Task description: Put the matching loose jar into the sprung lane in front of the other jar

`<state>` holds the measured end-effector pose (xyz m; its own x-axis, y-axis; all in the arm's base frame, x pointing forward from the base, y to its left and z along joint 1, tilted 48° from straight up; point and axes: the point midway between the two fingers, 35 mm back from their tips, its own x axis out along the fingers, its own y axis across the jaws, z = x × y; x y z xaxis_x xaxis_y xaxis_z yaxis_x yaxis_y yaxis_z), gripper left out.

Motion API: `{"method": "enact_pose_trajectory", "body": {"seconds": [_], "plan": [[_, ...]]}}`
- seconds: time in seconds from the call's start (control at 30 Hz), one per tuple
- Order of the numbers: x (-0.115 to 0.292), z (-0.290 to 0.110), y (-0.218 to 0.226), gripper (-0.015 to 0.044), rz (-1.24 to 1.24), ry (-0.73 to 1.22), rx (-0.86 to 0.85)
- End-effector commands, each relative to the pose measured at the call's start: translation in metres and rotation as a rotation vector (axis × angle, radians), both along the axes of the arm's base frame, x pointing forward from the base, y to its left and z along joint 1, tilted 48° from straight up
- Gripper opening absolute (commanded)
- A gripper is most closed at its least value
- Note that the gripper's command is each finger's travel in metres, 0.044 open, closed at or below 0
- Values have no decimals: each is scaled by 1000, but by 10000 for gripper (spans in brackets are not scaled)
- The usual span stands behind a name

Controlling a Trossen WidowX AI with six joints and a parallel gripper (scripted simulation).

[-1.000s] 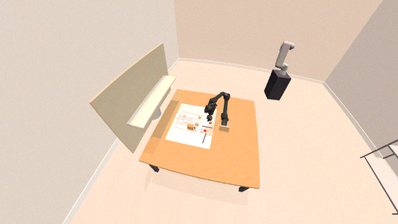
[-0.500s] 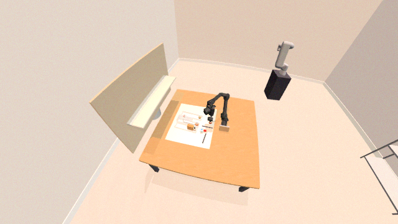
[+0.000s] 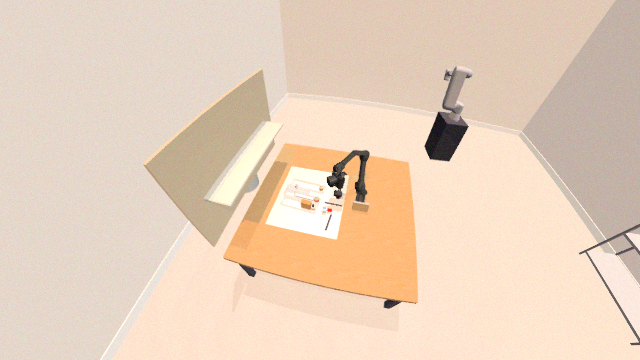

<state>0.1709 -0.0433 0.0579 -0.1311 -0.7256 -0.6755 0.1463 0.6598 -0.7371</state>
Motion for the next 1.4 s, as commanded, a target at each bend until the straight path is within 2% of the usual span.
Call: {"method": "enact_pose_trajectory", "body": {"seconds": [0.0, 0.57, 0.9, 1.1, 1.27, 1.37], "plan": [[0, -4, -5, 440, 6, 2, -3], [-4, -20, -23, 440, 6, 2, -5], [-4, -20, -23, 177, 6, 2, -5], [-4, -20, -23, 138, 6, 2, -5], [1, -14, -15, 6, 7, 1, 0], [6, -6, -4, 0, 9, 1, 4]]}}
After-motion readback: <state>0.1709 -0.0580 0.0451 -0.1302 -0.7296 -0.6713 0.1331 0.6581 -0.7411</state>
